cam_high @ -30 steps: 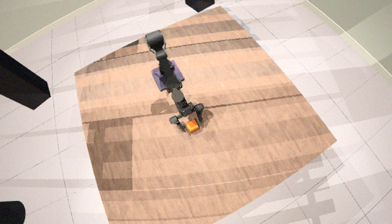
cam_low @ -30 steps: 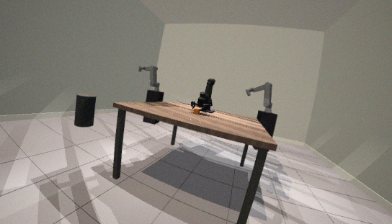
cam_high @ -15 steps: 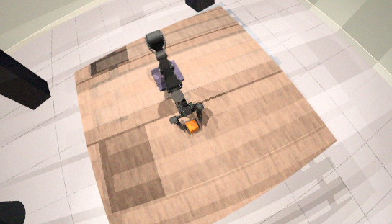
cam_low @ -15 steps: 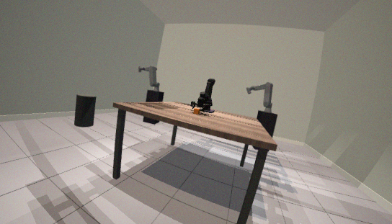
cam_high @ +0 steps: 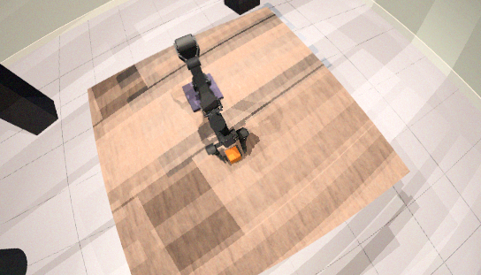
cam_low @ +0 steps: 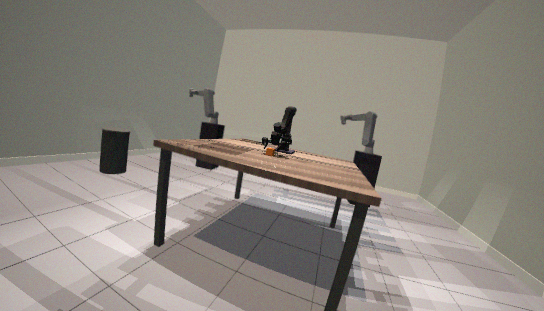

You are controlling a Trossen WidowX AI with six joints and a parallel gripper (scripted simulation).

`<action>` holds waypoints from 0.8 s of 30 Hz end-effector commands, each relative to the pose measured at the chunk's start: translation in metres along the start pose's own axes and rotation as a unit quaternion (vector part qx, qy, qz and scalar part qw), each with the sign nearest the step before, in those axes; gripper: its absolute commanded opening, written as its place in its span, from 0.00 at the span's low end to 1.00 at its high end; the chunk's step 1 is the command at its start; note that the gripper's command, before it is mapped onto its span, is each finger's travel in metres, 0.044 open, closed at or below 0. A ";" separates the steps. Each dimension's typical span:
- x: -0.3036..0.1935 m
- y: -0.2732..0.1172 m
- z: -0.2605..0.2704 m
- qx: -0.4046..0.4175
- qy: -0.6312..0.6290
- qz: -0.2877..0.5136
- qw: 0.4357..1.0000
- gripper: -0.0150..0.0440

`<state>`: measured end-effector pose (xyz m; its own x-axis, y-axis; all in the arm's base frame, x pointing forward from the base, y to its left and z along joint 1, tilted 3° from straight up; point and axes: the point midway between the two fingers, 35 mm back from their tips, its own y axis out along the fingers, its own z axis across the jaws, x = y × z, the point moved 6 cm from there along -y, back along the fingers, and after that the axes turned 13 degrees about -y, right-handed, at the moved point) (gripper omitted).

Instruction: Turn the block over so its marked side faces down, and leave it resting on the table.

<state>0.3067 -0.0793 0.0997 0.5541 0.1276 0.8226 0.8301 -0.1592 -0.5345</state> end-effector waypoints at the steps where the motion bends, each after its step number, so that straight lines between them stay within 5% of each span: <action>1: 0.032 -0.014 -0.008 0.018 -0.001 0.094 0.995 1.00; 7: 0.060 -0.056 -0.013 0.042 -0.002 0.194 0.980 1.00; 24: 0.062 -0.058 -0.013 0.043 -0.002 0.201 0.979 1.00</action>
<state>0.2933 -0.0748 0.1829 0.8240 0.0749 0.5616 0.5666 -0.1118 -0.8164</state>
